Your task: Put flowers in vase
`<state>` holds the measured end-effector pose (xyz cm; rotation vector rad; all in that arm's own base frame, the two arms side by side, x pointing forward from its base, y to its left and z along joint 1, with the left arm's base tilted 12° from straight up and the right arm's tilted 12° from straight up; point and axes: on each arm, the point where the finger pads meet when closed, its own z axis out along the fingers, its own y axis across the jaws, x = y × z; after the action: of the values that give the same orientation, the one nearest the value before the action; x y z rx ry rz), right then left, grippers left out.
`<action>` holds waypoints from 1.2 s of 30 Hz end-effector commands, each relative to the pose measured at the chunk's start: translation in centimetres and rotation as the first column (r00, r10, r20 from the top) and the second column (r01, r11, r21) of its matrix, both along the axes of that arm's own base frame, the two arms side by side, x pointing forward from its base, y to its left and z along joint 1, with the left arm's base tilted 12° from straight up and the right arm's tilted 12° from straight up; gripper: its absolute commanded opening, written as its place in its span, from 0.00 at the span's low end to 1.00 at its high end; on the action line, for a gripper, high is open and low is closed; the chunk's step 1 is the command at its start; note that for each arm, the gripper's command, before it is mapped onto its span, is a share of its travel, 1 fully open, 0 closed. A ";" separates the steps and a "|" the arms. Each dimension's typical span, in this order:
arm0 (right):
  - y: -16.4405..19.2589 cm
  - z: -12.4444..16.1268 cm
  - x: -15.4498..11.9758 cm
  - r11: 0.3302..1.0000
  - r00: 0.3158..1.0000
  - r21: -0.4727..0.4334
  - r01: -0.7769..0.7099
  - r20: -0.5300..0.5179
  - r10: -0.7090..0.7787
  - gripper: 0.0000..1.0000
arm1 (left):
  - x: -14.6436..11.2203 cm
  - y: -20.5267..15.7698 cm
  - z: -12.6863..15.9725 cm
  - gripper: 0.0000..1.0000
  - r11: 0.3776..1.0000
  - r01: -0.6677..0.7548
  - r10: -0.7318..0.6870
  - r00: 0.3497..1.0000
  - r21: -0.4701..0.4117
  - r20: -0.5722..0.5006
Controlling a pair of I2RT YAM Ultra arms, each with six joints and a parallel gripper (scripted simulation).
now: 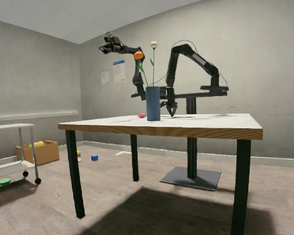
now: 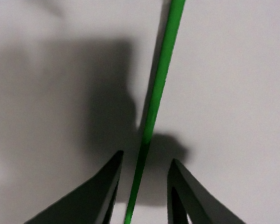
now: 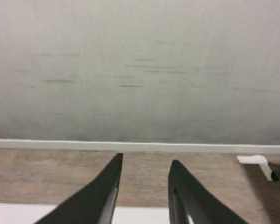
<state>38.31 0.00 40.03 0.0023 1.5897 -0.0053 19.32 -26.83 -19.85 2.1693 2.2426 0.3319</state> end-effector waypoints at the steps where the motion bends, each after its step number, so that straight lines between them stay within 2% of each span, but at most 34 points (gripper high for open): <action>1: -0.1 0.7 0.0 1.000 1.000 0.006 -0.005 0.020 0.005 0.30 | 1.3 -1.9 -0.1 0.30 0.999 0.015 -0.013 0.999 -0.048 0.033; 36: -0.1 0.7 0.0 1.000 1.000 0.006 -0.005 0.020 0.005 0.30 | 0.5 -0.9 0.1 0.30 0.999 0.022 -0.021 0.999 -0.032 0.024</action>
<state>38.31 0.00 40.03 0.0023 1.5897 -0.0053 19.73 -27.28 -20.40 2.1595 2.2256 0.3201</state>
